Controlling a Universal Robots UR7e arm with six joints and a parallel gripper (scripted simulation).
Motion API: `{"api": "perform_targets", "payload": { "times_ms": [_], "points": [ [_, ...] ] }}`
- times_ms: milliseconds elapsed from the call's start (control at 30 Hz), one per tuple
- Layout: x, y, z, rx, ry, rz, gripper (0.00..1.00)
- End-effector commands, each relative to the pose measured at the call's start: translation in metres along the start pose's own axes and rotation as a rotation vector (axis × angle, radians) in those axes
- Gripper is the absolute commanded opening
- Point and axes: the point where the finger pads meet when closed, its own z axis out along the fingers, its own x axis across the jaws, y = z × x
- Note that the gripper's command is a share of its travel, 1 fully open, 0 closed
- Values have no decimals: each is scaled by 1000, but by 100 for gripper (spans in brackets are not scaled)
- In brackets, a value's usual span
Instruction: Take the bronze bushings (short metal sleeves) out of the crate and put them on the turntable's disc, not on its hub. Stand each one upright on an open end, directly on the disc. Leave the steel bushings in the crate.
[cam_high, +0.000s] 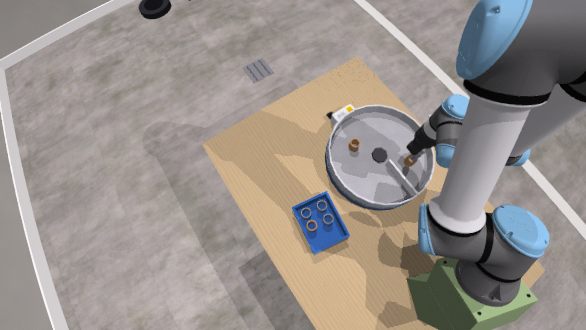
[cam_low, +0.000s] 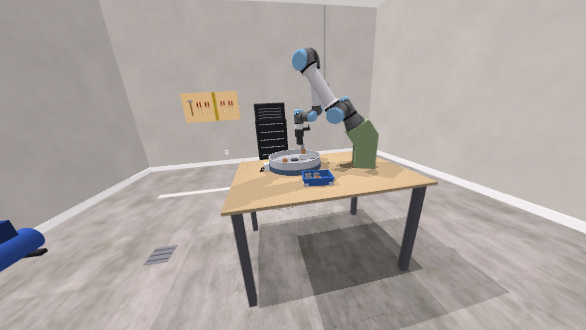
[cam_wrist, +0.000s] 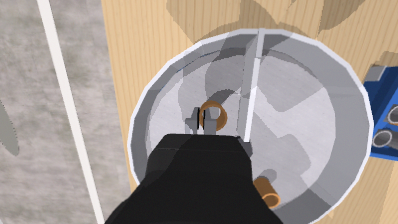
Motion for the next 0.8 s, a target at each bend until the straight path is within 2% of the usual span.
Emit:
{"api": "perform_targets", "payload": {
  "times_ms": [0,367,767],
  "points": [
    [-2,3,7,-5,-5,-2,0],
    [-2,3,23,-5,-5,-2,0],
    [-1,2,26,-4,-5,-1,0]
  ]
}}
